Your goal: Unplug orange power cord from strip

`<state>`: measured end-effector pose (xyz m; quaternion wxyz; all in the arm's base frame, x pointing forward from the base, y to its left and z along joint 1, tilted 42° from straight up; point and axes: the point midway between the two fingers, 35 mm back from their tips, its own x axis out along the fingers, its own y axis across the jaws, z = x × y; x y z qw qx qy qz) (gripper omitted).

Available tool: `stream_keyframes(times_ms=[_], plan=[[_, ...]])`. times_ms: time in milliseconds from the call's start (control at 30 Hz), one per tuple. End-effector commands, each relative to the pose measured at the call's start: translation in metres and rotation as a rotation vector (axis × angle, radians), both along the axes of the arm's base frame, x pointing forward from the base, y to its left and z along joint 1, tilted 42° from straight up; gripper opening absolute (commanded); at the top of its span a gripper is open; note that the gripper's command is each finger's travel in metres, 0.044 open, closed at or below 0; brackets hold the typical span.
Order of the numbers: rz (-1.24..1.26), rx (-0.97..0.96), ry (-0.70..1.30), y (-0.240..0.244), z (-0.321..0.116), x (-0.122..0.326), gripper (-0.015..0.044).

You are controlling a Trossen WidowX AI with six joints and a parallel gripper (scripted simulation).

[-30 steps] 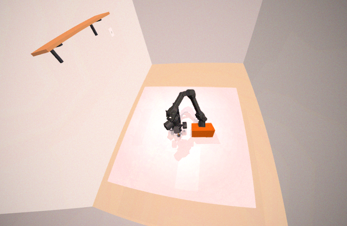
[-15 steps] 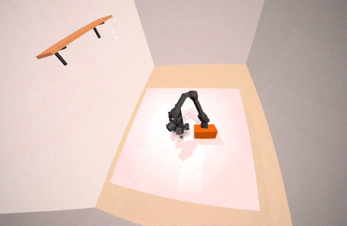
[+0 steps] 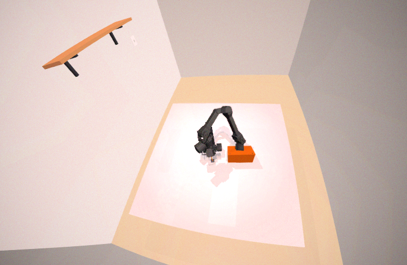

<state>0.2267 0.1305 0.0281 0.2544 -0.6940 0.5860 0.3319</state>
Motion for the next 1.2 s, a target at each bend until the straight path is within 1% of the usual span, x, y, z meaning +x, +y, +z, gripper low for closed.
stream_keyframes(times_ms=[0, 533, 1033, 1133, 1167], plan=[[0.003, -0.001, -0.004, -0.005, 0.006, 0.002, 0.0160], [0.003, -0.003, -0.004, -0.024, 0.022, 0.004, 0.0160], [0.003, -0.004, -0.004, -0.032, 0.013, 0.005, 0.0160], [-0.002, 0.001, -0.004, -0.030, 0.014, 0.005, 0.0081], [-0.002, 0.001, -0.004, -0.030, 0.014, 0.005, 0.0075]])
